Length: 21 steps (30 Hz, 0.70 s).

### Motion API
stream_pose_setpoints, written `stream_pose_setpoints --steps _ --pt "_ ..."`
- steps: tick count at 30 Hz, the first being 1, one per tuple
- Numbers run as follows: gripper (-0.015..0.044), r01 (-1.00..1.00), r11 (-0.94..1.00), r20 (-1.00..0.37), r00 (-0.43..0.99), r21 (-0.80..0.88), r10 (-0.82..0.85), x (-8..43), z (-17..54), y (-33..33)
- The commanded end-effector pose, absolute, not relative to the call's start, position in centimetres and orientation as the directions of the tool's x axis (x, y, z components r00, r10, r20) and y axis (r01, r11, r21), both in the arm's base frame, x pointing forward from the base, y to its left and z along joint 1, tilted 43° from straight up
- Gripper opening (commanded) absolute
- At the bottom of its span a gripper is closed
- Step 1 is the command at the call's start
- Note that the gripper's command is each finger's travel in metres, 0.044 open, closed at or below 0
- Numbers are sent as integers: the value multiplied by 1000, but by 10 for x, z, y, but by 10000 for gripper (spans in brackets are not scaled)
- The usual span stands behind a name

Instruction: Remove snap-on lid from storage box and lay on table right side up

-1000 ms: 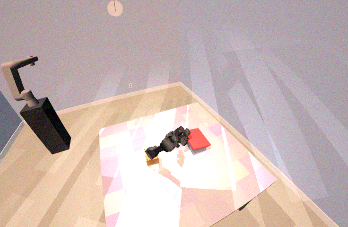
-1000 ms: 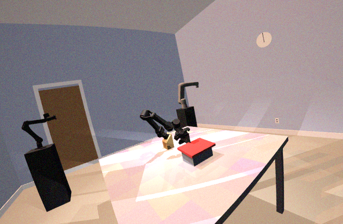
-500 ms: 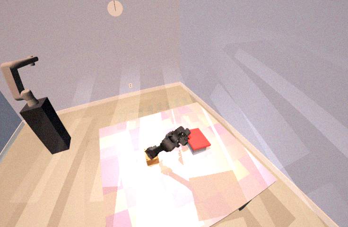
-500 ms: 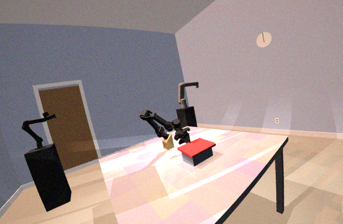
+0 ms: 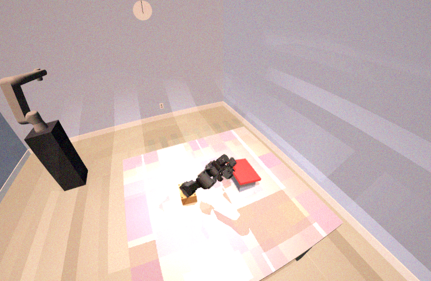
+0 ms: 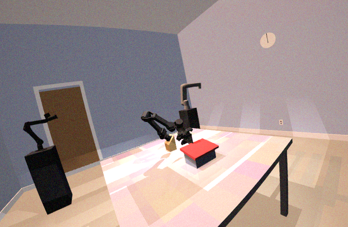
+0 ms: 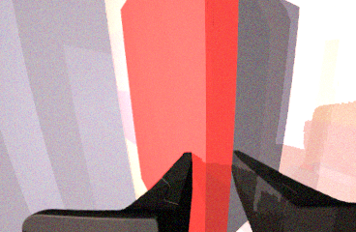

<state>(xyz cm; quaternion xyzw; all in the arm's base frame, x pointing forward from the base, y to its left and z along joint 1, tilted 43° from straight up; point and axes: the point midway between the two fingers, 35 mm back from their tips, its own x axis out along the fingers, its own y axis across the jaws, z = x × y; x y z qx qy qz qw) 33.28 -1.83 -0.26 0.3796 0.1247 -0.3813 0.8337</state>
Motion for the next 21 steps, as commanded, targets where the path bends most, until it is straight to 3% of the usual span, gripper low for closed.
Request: stream_pose_setpoints --steps 1,21 --pt "0 728 421 -495 681 542 -540 335 2 -14" --pt "0 727 421 -495 681 542 -539 347 21 3"
